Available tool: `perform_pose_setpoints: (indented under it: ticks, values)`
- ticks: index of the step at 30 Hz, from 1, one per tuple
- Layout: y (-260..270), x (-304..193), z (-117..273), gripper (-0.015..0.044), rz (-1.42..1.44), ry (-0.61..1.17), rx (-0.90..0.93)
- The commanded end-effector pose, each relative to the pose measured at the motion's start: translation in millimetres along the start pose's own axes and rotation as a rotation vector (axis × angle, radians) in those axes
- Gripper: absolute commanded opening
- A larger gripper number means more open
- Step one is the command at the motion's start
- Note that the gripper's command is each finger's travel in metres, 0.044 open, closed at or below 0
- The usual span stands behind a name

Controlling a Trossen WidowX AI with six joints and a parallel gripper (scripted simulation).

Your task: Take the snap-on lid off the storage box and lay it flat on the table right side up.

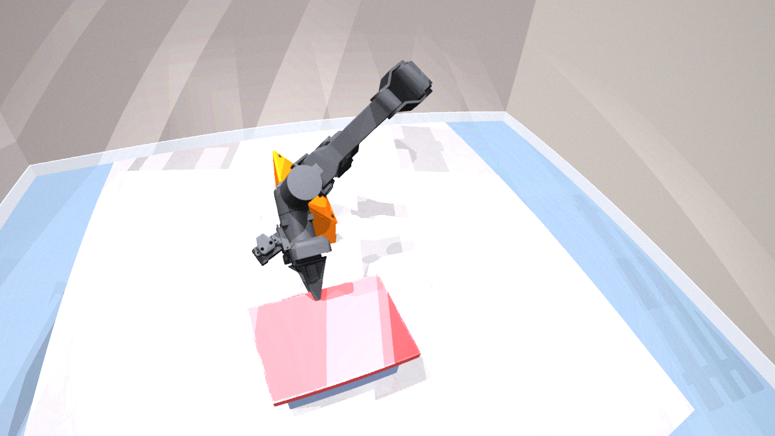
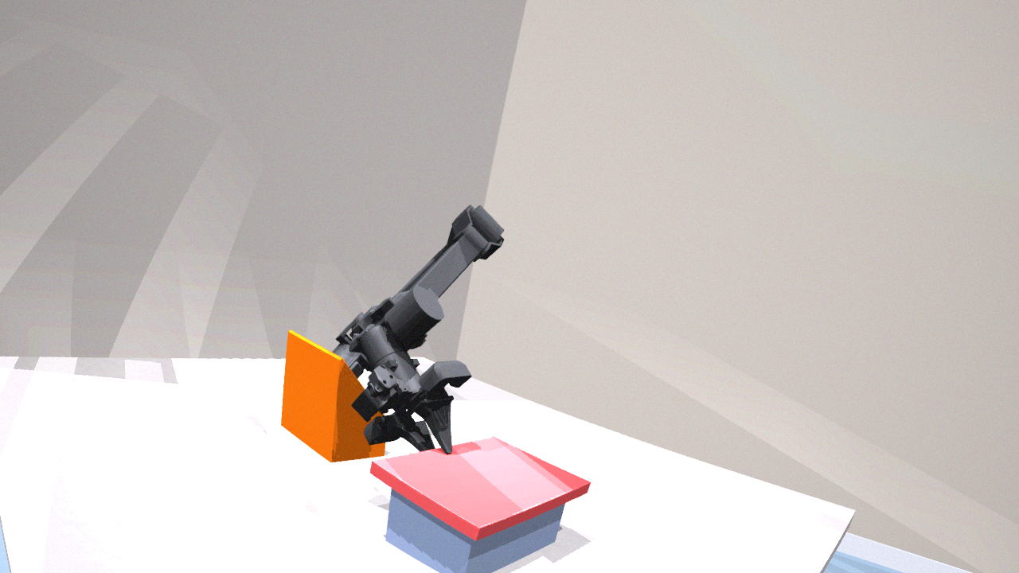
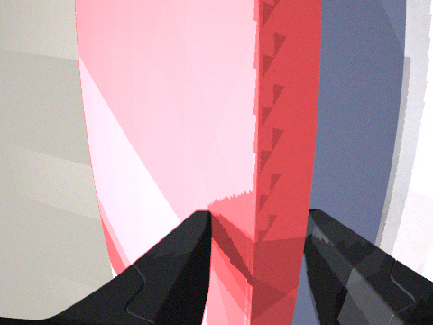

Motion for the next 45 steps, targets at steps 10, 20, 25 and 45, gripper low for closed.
perform_pose_setpoints:
  ticks: [10, 20, 25, 45]
  values:
    - [3.0, 0.1, 2.6, 0.0, 0.004, 0.003, 0.003]
    - [3.3, 0.1, 2.1, 0.0, 0.001, 0.001, 0.004]
    - [3.6, 0.1, 1.7, 0.0, 0.001, 0.001, 0.004]
    - [4.6, -0.1, 0.5, 0.0, 0.001, 0.001, 0.004]
Point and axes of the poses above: the point midway between the two fingers, 35 mm back from their tips, its own z axis back along the fingers, its own y axis across the jaws, x = y × z, the point moved 4 cm from there along z, back along the fingers, and after that the axes turned 9 degrees about -z, right-handed, at the moved point
